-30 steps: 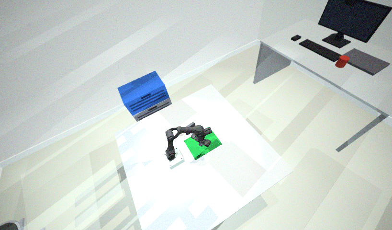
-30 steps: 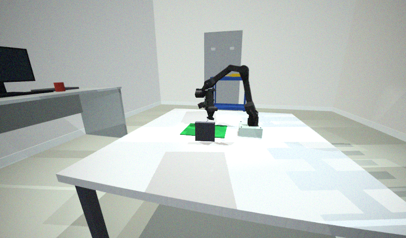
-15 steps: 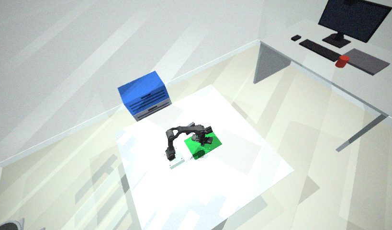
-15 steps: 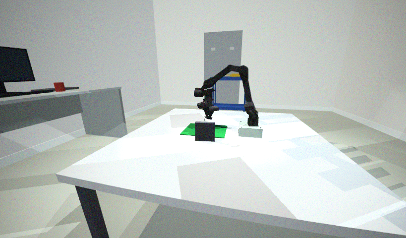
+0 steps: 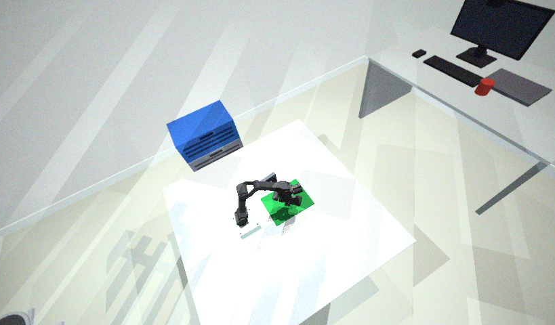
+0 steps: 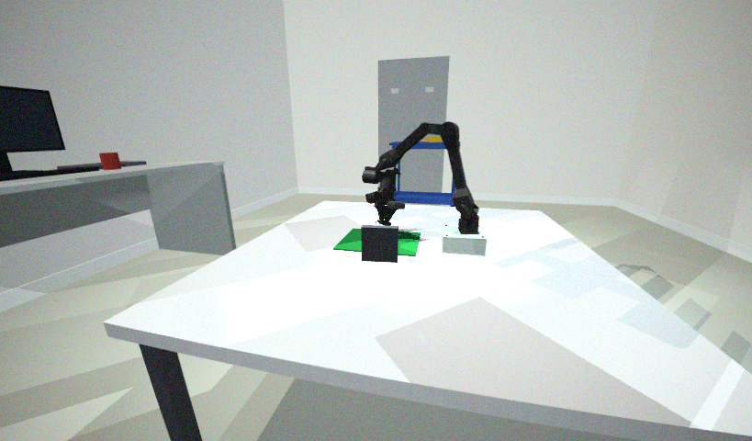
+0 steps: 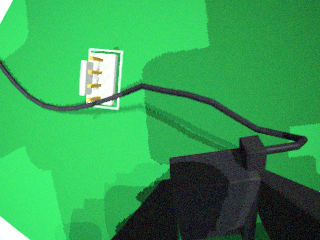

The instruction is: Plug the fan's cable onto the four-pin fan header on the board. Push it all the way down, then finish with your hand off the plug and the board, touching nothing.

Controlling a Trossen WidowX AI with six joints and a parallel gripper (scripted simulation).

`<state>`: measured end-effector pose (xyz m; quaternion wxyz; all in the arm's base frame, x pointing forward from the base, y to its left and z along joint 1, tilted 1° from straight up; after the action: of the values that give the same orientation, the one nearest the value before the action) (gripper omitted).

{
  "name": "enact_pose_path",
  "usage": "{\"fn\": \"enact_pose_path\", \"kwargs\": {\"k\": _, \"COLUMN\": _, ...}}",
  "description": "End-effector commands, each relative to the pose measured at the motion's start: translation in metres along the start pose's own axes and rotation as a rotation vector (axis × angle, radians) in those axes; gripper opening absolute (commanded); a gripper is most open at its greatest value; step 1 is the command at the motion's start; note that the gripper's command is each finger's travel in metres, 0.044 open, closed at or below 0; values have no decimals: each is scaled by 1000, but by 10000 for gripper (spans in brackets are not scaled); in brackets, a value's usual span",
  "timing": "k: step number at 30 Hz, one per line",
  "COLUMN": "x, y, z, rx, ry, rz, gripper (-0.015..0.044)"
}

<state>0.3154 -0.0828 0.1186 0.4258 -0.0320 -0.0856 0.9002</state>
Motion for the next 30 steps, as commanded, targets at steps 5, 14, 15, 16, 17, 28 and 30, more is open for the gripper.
{"fn": "enact_pose_path", "kwargs": {"k": 5, "x": -4, "y": 8, "z": -12, "rx": -97, "ry": -37, "rz": -10, "gripper": 0}}
{"fn": "enact_pose_path", "kwargs": {"k": 14, "x": -8, "y": 16, "z": -22, "rx": -207, "ry": -66, "rz": -18, "gripper": 0}}
{"fn": "enact_pose_path", "kwargs": {"k": 15, "x": -9, "y": 17, "z": -23, "rx": -219, "ry": -68, "rz": -18, "gripper": 0}}
{"fn": "enact_pose_path", "kwargs": {"k": 16, "x": -9, "y": 18, "z": -24, "rx": -232, "ry": -71, "rz": -19, "gripper": 0}}
{"fn": "enact_pose_path", "kwargs": {"k": 17, "x": -9, "y": 19, "z": -25, "rx": -244, "ry": -73, "rz": -20, "gripper": 0}}
{"fn": "enact_pose_path", "kwargs": {"k": 28, "x": -13, "y": 30, "z": -35, "rx": -381, "ry": -94, "rz": -24, "gripper": 0}}
{"fn": "enact_pose_path", "kwargs": {"k": 30, "x": -13, "y": 32, "z": -37, "rx": -406, "ry": -96, "rz": -24, "gripper": 0}}
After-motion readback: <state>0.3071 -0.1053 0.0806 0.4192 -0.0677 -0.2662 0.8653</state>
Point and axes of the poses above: the point midway between the two fingers, 35 mm back from their tips, its own z axis back along the fingers, its own x axis across the jaws, y = z × x, the point moved 7 cm from there along z, back along the fingers
